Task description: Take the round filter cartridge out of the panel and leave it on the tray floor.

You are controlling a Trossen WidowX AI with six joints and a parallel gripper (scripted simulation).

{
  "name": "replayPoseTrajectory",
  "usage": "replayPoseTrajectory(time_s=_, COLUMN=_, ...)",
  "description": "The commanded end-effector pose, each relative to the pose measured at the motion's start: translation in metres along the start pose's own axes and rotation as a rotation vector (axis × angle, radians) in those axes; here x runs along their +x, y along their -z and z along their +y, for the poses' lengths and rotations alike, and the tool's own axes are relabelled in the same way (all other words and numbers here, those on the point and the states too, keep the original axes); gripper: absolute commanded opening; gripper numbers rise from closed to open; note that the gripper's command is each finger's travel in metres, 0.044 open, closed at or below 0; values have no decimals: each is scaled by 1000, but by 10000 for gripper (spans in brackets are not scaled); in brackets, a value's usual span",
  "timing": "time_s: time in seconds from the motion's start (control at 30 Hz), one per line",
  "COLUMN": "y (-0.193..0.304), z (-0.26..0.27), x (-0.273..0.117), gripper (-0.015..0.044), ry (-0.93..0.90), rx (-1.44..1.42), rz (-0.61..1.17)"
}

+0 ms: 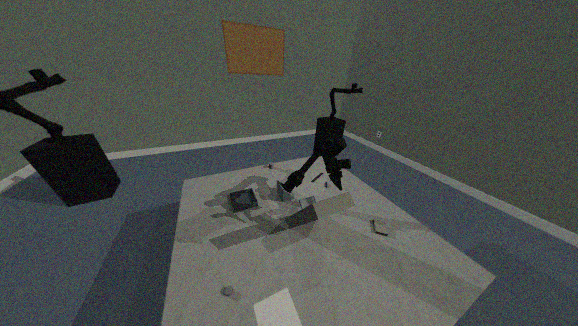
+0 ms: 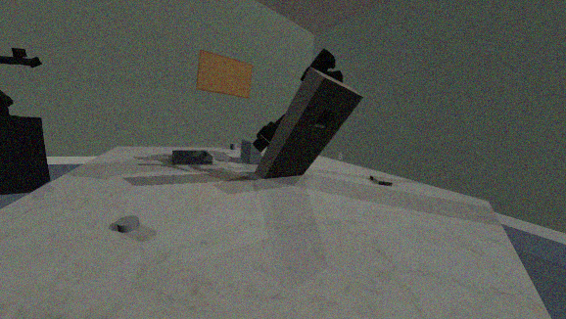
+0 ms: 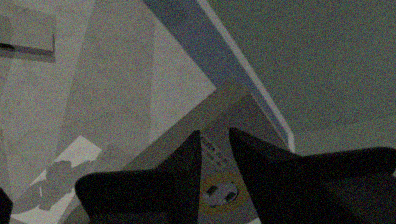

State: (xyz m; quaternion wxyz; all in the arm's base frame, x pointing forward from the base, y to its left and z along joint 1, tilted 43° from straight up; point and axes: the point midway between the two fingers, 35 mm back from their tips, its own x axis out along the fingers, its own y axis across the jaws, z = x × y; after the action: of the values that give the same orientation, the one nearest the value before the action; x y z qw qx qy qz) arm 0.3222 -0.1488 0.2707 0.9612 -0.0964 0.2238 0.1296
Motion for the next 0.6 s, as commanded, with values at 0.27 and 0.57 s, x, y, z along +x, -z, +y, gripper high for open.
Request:
replayPoseTrajectory(time_s=0.27, y=111, z=-16, x=-30, gripper=111, ry=-90, rx=625, rz=-47)
replayPoseTrajectory(time_s=0.57, y=111, z=-16, x=-30, gripper=111, ry=-90, rx=625, rz=-47)
